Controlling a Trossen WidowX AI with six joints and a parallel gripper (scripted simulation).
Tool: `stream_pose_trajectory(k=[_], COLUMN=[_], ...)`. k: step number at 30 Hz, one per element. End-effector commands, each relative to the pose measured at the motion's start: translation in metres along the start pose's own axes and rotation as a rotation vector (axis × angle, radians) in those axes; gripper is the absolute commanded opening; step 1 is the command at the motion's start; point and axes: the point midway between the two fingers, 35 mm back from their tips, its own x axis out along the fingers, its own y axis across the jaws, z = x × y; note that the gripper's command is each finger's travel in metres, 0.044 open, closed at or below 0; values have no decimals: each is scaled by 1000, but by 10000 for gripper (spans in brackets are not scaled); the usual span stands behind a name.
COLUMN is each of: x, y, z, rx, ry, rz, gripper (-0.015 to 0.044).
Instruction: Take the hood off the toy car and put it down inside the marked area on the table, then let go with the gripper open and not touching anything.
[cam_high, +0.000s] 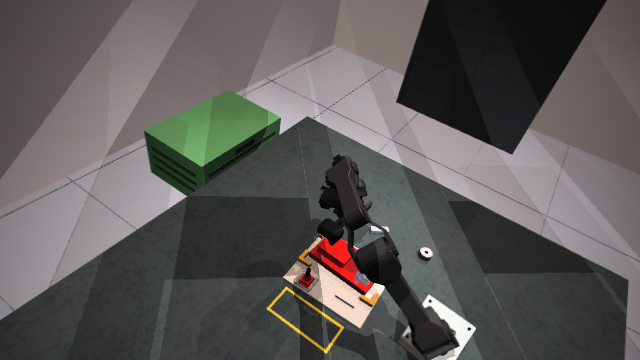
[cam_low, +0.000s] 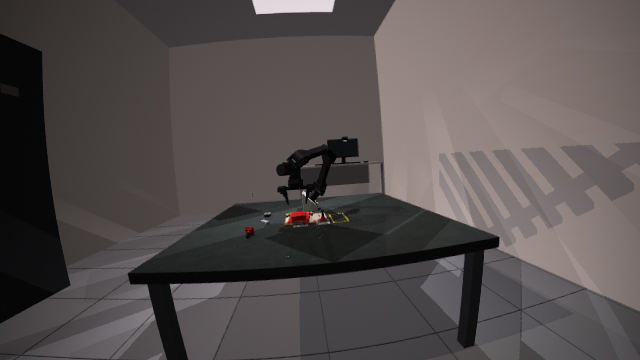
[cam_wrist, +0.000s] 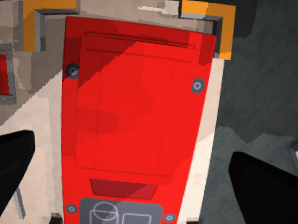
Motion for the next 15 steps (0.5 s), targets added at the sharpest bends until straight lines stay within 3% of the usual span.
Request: stream_pose_trajectory(k=[1, 15], x=[5, 18], y=[1, 1], z=[0, 0], rx=[5, 5], ry=[2, 1], rz=[7, 7], gripper=[440, 440])
